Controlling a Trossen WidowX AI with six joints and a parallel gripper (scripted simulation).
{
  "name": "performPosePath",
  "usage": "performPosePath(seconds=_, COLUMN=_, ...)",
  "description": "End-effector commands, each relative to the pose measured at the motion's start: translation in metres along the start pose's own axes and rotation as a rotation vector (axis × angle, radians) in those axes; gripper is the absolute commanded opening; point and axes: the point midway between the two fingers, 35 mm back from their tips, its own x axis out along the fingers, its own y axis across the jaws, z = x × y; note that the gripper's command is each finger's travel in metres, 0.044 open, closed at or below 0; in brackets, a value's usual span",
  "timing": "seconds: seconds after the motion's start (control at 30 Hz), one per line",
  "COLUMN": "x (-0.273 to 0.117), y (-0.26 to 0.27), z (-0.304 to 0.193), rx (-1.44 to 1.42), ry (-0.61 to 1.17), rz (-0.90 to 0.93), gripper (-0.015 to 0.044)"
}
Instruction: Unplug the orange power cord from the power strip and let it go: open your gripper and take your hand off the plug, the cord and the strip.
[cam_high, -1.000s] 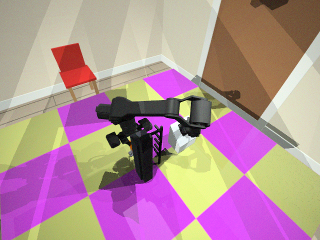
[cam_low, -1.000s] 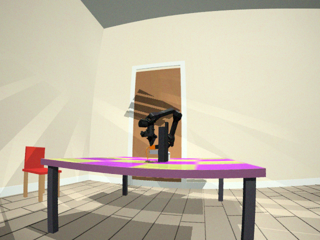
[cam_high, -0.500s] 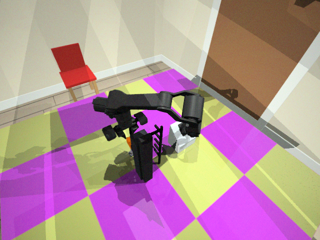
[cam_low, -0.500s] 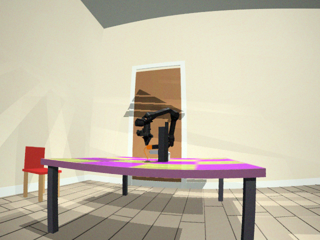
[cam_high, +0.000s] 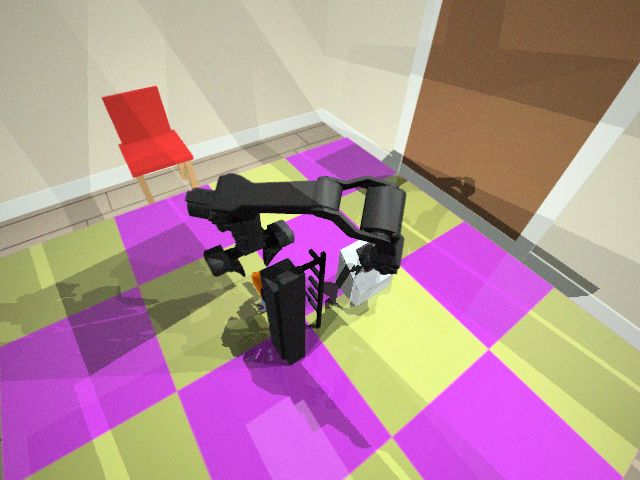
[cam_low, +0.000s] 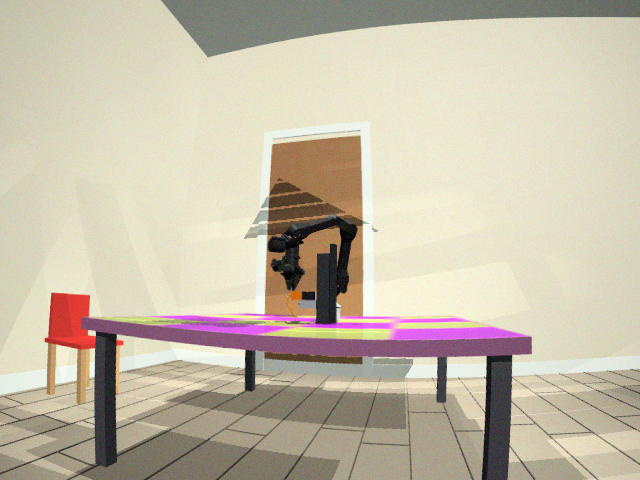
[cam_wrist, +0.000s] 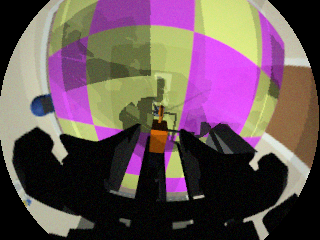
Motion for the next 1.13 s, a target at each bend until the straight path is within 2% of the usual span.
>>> performPosePath(seconds=0.0, x=0.0, y=0.001, z=0.002, rx=-0.002, ry=0.0, rz=0.001, gripper=0.0368)
performPosePath(seconds=0.1, x=-0.005, y=0.002, z=0.02, rx=-0.001, ry=-0.002, rz=0.001, gripper=0.044)
performPosePath(seconds=0.27, x=-0.012, y=0.0, z=0.06, rx=-0.002, ry=-0.004, rz=0.001, gripper=0.044)
performPosePath(seconds=1.1, x=-0.012, y=0.0, z=0.06, rx=-0.002, ry=-0.004, rz=0.001, gripper=0.044)
